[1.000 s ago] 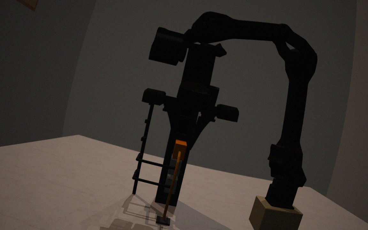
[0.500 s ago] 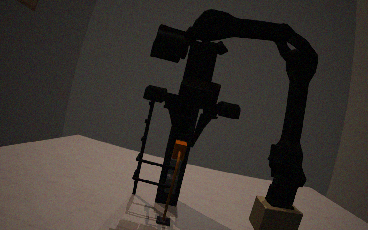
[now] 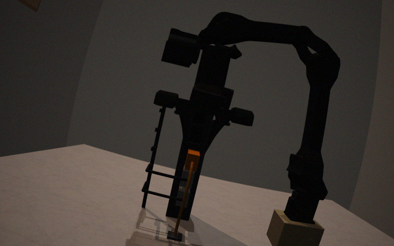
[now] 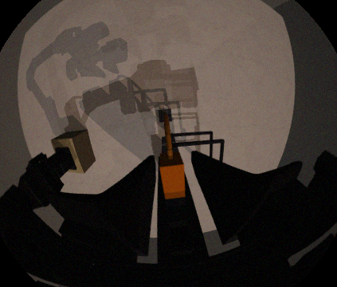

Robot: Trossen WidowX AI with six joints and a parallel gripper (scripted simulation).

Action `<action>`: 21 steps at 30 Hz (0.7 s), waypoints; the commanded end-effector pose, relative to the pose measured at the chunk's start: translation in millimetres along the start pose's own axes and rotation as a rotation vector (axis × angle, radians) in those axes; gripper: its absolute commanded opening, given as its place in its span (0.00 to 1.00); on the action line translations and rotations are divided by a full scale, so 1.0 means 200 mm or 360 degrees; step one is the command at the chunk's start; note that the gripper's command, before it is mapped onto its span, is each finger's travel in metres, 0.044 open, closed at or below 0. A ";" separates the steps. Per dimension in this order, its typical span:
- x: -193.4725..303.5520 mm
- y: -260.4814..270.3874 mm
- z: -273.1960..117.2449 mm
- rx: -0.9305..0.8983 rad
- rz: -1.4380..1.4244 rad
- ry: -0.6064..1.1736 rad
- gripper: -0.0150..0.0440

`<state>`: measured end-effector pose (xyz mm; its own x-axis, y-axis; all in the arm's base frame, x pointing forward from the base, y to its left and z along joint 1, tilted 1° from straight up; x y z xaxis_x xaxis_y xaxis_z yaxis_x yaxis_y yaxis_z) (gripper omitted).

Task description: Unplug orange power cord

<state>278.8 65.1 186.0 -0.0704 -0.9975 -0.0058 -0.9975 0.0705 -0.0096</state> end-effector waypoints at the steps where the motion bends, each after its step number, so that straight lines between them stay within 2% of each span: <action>1: 0.04 -0.01 0.00 0.0000 -0.0004 0.0007 0.53; 21: 0.14 -0.02 0.01 0.0000 -0.0004 0.0010 0.53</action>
Point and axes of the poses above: the point midway between the two fingers, 35 mm back from their tips, its own z axis out along the fingers, its own y axis across the jaws, x = y × z, the point moved 4 cm from there along -z, back along the fingers, and after that the axes turned 8 degrees about z, right-handed, at the moved point
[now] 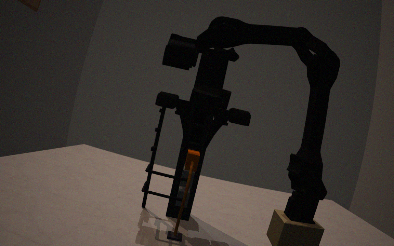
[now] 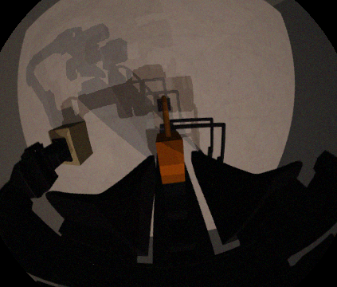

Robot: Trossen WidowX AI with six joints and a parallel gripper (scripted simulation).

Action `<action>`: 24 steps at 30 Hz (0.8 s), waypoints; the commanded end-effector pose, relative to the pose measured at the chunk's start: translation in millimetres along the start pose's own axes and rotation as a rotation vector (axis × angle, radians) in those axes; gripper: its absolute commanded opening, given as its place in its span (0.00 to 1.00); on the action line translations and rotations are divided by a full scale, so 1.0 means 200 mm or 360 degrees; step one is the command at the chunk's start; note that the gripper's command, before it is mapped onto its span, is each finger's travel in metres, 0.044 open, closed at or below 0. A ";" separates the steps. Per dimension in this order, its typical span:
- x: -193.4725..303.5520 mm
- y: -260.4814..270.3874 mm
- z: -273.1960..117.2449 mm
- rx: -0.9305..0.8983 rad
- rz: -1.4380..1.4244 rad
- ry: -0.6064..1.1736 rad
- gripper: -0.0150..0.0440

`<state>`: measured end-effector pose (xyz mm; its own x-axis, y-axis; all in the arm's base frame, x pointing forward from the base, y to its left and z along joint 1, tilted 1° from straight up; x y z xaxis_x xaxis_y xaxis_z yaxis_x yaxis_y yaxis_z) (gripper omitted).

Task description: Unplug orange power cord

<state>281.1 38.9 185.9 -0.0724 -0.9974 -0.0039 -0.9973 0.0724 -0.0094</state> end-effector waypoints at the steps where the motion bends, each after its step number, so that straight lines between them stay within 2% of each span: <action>1: 0.01 0.00 0.02 0.0001 -0.0007 0.0006 0.53; 11: 0.01 0.00 0.06 0.0001 -0.0007 0.0006 0.53; 14: 0.00 0.00 0.04 0.0003 0.0001 -0.0001 0.39; 23: 0.00 0.00 0.04 0.0003 0.0001 -0.0001 0.29; 24: 0.00 0.00 0.04 0.0003 0.0001 -0.0001 0.25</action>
Point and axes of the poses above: the point midway between the two fingers, 35 mm back from their tips, its own z axis out along the fingers, its own y axis across the jaws, x = y × z, the point moved 4 cm from there along -z, back along the fingers, and after that the axes turned 8 degrees about z, right-handed, at the moved point
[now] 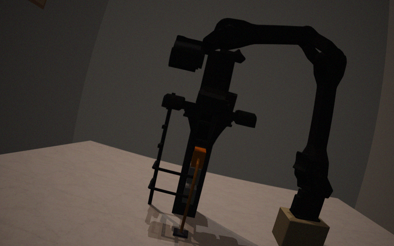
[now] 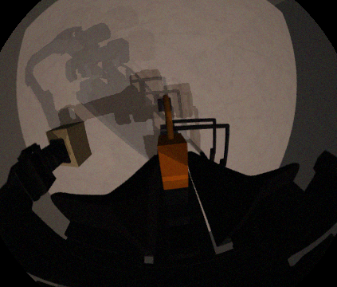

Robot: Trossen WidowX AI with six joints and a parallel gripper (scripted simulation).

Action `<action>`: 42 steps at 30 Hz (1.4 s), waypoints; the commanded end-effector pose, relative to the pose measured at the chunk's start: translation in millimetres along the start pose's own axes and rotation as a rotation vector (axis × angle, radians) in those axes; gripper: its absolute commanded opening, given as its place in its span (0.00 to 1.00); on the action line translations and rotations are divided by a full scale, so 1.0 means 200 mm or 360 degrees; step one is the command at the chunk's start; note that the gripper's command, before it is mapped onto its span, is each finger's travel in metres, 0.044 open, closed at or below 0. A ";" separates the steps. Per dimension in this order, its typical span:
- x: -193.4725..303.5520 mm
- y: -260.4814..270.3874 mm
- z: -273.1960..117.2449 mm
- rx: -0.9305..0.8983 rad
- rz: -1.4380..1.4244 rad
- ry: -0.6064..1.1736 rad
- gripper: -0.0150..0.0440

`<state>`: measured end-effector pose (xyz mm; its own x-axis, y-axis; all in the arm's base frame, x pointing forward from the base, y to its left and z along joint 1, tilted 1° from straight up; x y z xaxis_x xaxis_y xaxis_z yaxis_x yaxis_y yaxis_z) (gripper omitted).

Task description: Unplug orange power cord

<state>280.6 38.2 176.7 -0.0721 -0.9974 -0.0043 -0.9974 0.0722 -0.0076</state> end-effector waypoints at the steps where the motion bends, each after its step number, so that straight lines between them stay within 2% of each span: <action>1: 0.00 0.00 0.00 0.0006 0.0001 0.0000 0.25; 35: -0.26 0.04 -0.01 0.0003 -0.0004 -0.0004 0.25; 36: -0.20 0.04 0.00 -0.0018 0.0014 0.0008 0.30; 41: -0.20 0.04 0.00 -0.0018 0.0014 0.0008 0.52; 42: -0.20 0.04 0.00 -0.0018 0.0014 0.0008 0.53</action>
Point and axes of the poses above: the point midway between the two fingers, 35 mm back from their tips, its own z axis out along the fingers, its own y axis across the jaws, x = y × z, the point moved 4 cm from there along -z, back along the fingers, and after that the axes turned 8 degrees about z, right-handed, at the moved point
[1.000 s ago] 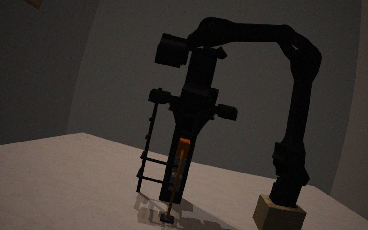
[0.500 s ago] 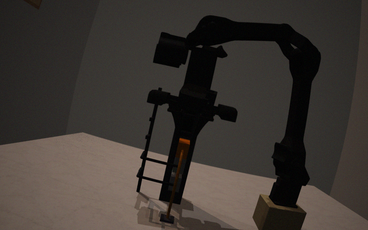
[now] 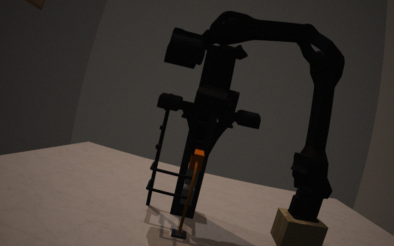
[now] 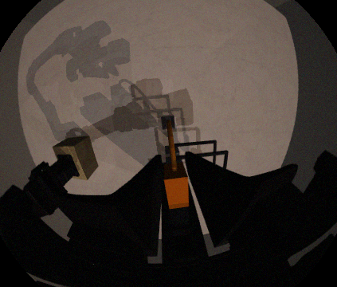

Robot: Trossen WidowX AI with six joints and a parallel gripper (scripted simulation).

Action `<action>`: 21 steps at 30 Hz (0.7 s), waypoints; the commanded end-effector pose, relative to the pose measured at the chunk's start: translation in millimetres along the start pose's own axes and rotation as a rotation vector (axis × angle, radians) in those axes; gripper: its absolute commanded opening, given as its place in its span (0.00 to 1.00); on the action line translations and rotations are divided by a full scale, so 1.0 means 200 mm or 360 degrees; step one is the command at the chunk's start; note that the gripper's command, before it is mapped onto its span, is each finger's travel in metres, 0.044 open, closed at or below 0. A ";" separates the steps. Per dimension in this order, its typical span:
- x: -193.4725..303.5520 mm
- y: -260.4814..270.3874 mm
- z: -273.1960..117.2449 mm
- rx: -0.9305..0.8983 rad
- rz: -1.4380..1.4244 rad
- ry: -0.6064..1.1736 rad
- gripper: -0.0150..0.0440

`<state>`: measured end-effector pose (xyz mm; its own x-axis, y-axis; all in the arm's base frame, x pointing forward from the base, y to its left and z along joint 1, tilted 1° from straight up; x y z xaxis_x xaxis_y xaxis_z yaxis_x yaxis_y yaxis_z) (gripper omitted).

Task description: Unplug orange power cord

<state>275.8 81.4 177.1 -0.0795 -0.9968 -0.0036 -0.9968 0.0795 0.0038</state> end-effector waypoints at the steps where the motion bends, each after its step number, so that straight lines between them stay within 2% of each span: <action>1: 0.01 0.00 0.00 0.0001 0.0002 0.0007 0.53; 21: 0.01 0.00 -0.05 0.0020 -0.0018 0.0000 0.53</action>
<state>274.4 80.3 183.8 -0.0740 -0.9972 -0.0056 -0.9973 0.0740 -0.0017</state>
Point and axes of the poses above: the point midway between the two fingers, 35 mm back from their tips, its own z axis out along the fingers, its own y axis across the jaws, x = y × z, the point moved 4 cm from there along -z, back along the fingers, and after that the axes turned 8 degrees about z, right-handed, at the moved point
